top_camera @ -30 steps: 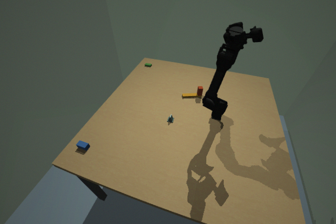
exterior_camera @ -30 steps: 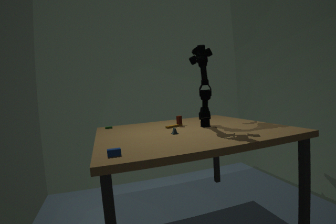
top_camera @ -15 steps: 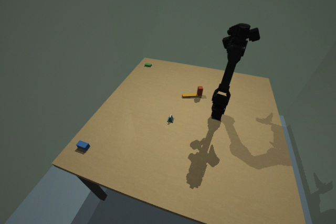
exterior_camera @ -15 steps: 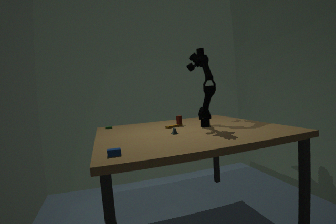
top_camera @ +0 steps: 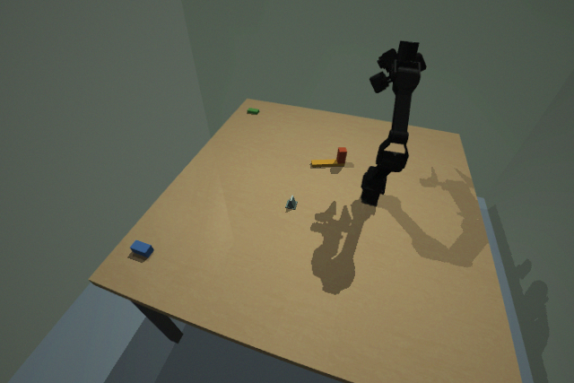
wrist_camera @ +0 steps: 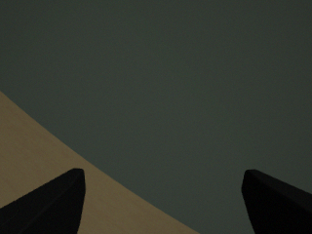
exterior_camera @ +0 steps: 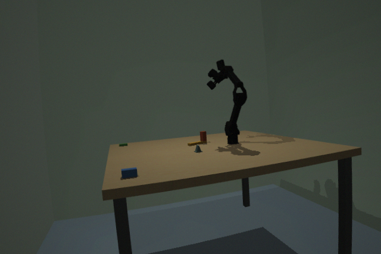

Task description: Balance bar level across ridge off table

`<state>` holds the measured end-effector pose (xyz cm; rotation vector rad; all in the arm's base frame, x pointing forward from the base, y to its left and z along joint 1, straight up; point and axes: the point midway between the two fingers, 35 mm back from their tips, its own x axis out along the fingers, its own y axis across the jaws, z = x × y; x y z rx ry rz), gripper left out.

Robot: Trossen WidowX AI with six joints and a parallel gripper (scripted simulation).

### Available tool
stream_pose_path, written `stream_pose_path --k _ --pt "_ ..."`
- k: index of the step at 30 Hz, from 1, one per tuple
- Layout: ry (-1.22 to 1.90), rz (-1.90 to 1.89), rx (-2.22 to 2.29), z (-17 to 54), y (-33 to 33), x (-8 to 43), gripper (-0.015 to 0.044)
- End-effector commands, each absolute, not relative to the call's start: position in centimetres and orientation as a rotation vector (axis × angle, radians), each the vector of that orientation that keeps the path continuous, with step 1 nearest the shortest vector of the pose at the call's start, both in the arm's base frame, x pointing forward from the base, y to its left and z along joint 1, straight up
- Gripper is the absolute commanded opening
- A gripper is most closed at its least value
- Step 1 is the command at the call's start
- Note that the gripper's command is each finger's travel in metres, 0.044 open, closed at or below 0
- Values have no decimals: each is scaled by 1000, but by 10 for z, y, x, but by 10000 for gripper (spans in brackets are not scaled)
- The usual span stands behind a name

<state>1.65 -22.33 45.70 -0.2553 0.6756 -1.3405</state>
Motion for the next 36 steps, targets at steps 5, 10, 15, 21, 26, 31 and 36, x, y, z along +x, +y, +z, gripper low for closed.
stream_pose_path --k 5,10,15,21,26,31,36 --pt "830 -1124 -213 412 -246 49 315" --pt "913 -992 -200 386 -253 71 315" --pt "993 -856 -194 360 -256 92 315" --pt "1081 -695 -199 331 -253 117 315" --pt "1153 -557 -208 307 -247 137 315" --pt "1228 -410 -217 282 -238 156 315" --pt "1301 -261 -229 259 -225 173 315"
